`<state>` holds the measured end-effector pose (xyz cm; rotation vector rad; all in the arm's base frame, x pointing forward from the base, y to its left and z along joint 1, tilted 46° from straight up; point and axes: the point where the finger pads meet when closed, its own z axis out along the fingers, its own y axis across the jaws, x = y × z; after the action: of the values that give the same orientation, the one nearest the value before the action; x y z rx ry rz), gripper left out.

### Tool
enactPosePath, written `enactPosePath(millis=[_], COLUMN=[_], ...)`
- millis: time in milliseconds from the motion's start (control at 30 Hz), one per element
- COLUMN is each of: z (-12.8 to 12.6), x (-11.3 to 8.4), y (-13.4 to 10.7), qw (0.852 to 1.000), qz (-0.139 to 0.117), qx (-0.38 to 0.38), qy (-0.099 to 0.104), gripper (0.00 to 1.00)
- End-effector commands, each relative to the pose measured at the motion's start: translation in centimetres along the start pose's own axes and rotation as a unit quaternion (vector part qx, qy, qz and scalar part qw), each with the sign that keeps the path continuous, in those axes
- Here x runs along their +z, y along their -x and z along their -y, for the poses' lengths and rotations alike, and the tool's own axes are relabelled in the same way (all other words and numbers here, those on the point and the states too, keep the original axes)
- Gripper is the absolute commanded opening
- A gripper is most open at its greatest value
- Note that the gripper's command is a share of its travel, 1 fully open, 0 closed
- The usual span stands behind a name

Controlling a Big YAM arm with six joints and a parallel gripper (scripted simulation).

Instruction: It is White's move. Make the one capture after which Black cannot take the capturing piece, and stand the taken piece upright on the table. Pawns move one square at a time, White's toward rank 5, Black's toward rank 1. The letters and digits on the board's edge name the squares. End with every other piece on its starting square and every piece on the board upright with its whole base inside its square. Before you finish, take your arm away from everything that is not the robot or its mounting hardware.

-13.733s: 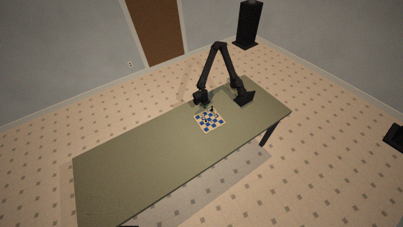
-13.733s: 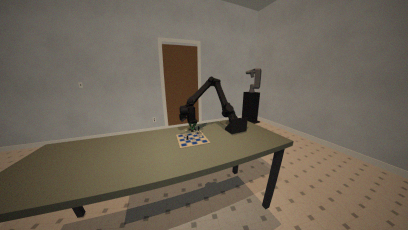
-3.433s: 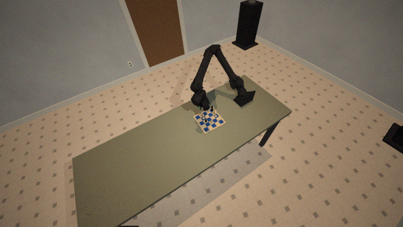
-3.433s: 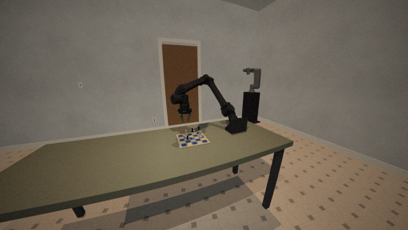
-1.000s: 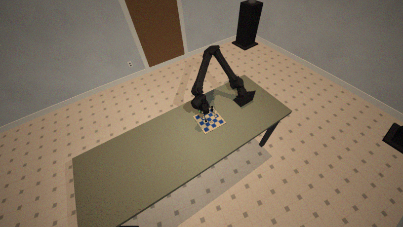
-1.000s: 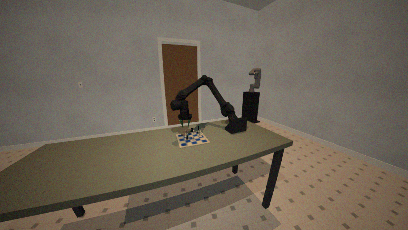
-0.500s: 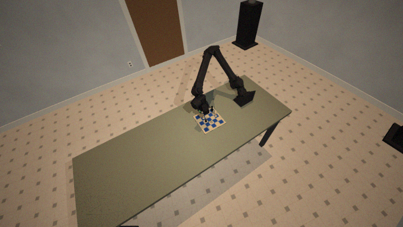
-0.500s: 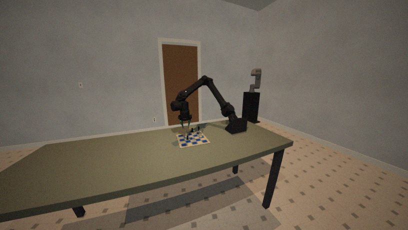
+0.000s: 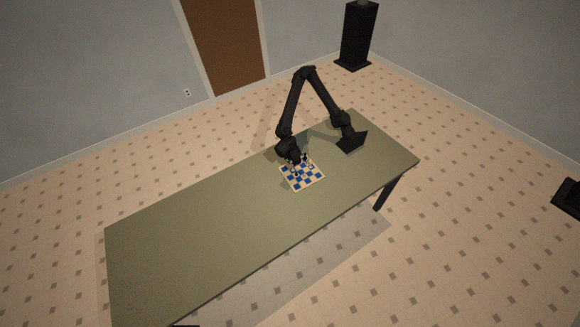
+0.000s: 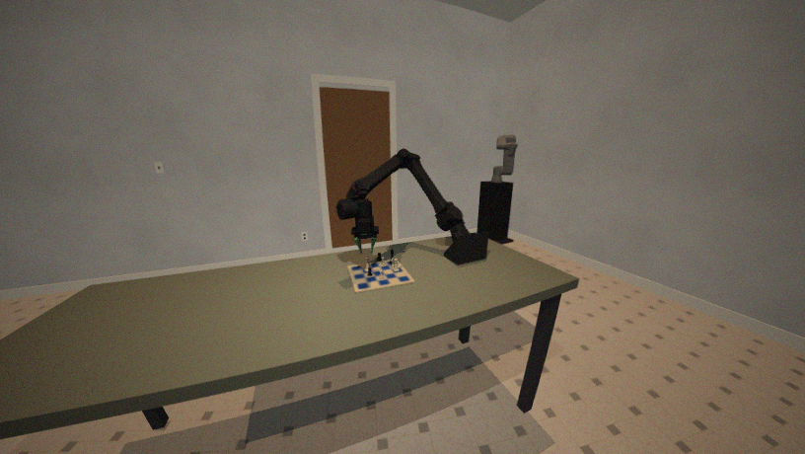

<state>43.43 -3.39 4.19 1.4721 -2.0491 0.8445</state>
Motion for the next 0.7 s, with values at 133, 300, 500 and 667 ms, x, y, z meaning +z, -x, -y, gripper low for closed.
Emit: enactPosePath(millis=[133,300,500,667], z=[0.37,0.37,0.37,0.10], x=[0.61,0.61,0.61,0.76], y=[0.02,0.02,0.02,-0.05], qw=[1.000,1.000,1.000,1.000], qz=[-0.001,-0.001,-0.001,-0.002], qx=[-0.001,-0.001,-0.001,-0.003], qy=[0.002,0.002,0.002,0.003], gripper=[0.40,0.40,0.40,0.40])
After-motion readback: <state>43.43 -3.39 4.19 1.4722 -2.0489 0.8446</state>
